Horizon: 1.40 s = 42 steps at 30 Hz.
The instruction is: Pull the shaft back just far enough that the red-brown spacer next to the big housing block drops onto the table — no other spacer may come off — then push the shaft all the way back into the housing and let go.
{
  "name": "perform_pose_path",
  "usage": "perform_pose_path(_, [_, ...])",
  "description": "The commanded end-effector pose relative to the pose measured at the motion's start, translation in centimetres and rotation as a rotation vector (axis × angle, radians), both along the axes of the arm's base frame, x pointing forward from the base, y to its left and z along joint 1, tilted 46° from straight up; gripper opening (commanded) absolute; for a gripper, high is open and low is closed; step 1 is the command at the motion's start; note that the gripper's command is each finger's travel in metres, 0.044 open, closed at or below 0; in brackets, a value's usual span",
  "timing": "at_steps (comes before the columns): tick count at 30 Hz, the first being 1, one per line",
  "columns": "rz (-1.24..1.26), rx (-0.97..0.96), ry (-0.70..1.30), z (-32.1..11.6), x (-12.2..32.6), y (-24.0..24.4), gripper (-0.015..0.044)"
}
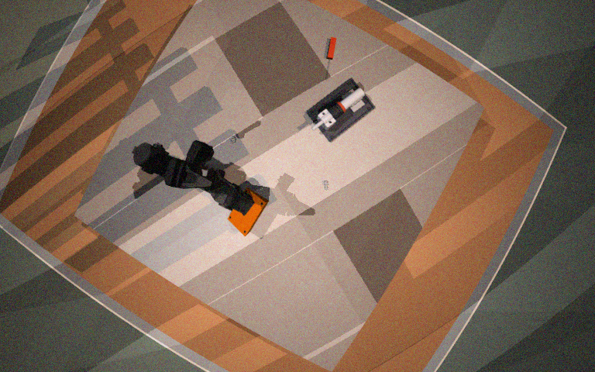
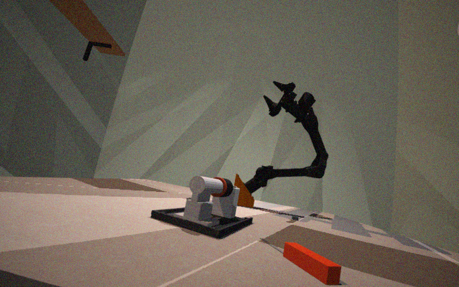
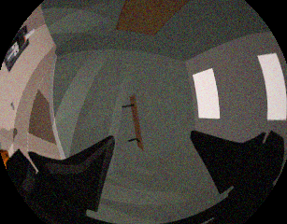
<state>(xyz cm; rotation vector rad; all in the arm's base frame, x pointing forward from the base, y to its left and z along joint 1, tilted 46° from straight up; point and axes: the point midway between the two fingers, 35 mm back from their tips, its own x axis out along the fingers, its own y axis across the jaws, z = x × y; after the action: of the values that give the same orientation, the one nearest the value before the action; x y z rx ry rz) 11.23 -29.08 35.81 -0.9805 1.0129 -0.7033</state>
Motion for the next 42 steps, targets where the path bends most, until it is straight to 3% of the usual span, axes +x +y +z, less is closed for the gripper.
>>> perform_pose_path(1, [0.256,0.002,0.139,-4.4,5.8,-0.2,0.0440])
perform_pose_path(10, [0.772,-0.066,0.376,-13.9,15.7,2.9,0.0440])
perform_pose_path(20, [1.352,-0.239,0.538,-24.2,23.2,12.4,0.0440])
perform_pose_path(32, [2.016,-0.548,0.570,-34.9,23.4,27.3,0.0440])
perform_pose_path(42, [2.045,-0.565,0.566,-35.5,23.1,27.8,0.0440])
